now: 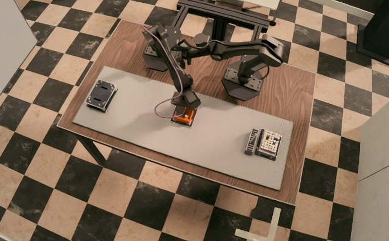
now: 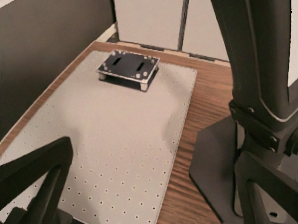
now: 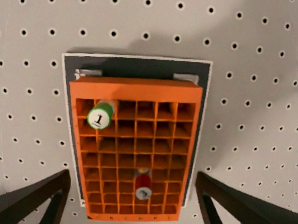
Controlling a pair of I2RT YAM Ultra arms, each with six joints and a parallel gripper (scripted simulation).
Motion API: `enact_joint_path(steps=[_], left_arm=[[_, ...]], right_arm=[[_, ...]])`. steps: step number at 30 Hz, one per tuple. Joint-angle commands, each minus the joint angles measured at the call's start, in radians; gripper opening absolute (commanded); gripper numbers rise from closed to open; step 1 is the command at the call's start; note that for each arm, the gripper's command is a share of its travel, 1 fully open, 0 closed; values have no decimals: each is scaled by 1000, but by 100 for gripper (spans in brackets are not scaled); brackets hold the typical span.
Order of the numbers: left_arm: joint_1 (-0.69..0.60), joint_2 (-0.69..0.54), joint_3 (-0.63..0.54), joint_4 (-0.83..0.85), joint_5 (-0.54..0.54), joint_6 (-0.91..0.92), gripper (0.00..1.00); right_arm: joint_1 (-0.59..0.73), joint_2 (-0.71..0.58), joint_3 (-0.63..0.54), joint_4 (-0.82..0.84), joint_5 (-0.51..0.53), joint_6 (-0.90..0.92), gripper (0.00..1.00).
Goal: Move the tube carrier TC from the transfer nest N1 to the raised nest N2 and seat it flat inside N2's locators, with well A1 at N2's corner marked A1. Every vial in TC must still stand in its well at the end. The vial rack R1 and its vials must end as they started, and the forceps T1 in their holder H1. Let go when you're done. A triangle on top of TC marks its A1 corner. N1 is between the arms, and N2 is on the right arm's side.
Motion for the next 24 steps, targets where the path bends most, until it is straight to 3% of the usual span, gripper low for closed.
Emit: enact_joint_path(steps=[1, 20, 24], left_arm=[[-10, -16, 7, 6, 7, 3, 100], [-10, -16, 7, 6, 7, 3, 100], [-10, -16, 7, 6, 7, 3, 100]], right_arm=[[-5, 15, -16, 38, 9, -10, 100], [-22, 64, -43, 119, 8, -26, 100], [-16, 60, -37, 120, 8, -21, 92]])
